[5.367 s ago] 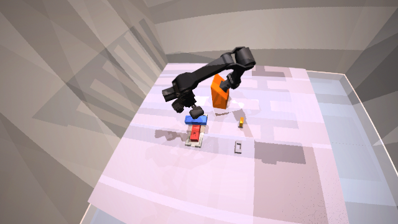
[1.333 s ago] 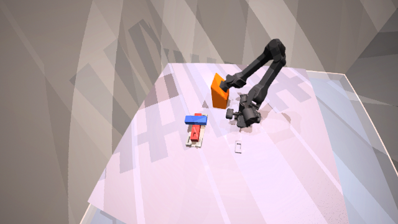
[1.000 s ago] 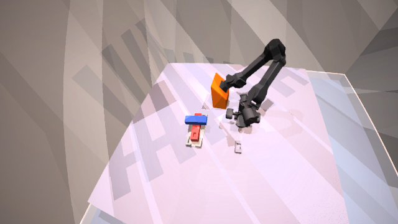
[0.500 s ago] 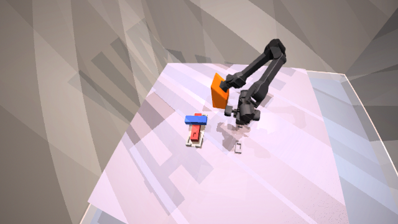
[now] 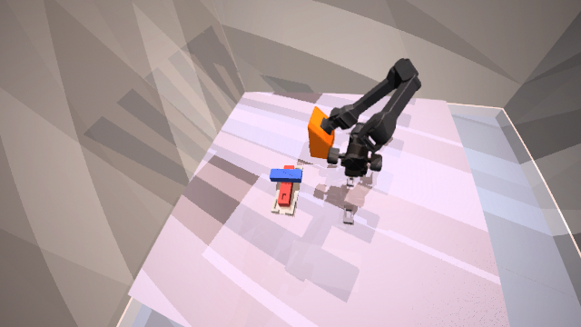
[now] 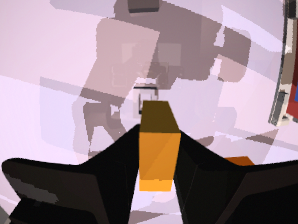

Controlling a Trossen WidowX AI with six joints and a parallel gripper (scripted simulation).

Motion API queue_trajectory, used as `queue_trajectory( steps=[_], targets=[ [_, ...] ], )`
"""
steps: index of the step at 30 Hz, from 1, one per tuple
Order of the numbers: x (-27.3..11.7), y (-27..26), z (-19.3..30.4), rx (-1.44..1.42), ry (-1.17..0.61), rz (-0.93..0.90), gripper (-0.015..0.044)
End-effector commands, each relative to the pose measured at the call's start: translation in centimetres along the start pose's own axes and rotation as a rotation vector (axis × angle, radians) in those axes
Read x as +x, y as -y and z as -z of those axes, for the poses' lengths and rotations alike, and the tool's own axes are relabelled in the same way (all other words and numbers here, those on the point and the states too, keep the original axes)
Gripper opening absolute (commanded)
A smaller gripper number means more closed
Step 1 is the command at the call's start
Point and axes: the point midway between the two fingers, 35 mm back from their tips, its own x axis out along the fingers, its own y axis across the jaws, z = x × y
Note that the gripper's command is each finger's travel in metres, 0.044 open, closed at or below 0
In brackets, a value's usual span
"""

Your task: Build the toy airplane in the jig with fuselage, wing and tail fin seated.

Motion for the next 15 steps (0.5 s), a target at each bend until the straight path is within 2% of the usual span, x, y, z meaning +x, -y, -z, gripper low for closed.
queue_trajectory(
  steps=[1,15],
  targets=[
    [-1.3,0.0,0.0,-0.003,-0.003,0.005,0.0],
    [-5.6,-0.6,0.6,-0.002,-0.013,-0.014,0.0]
  ],
)
